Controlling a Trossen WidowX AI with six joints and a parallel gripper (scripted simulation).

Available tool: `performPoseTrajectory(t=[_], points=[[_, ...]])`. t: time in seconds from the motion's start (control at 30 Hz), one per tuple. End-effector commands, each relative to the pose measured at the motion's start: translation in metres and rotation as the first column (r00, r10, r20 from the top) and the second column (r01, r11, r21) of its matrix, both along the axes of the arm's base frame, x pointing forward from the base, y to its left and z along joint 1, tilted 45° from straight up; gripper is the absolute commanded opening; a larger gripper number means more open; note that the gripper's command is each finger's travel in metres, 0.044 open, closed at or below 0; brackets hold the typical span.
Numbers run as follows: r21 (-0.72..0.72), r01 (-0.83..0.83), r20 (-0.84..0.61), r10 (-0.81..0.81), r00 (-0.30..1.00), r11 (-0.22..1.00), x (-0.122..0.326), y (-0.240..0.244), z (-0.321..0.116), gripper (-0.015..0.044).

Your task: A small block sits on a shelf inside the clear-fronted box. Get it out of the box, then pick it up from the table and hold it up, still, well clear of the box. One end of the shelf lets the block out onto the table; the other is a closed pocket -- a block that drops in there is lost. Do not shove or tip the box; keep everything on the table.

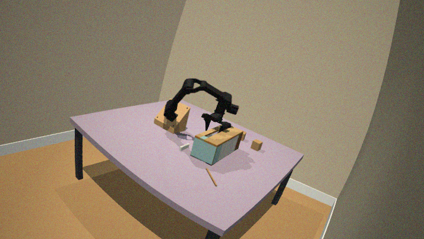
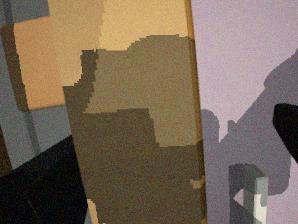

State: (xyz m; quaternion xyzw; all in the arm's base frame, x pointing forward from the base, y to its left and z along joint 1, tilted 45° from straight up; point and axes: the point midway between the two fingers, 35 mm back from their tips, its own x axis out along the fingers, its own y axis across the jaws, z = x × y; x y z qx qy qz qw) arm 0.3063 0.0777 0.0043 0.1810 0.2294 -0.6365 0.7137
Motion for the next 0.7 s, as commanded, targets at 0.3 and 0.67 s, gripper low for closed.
performPoseTrajectory(t=[0.3,0.67], points=[[-0.001,0.000,0.000,0.000,1.000,1.000,0.002,-0.012,0.012,0.0400],[-0.002,0.000,0.000,0.000,1.000,1.000,0.005,-0.026,0.026,0.0400]])
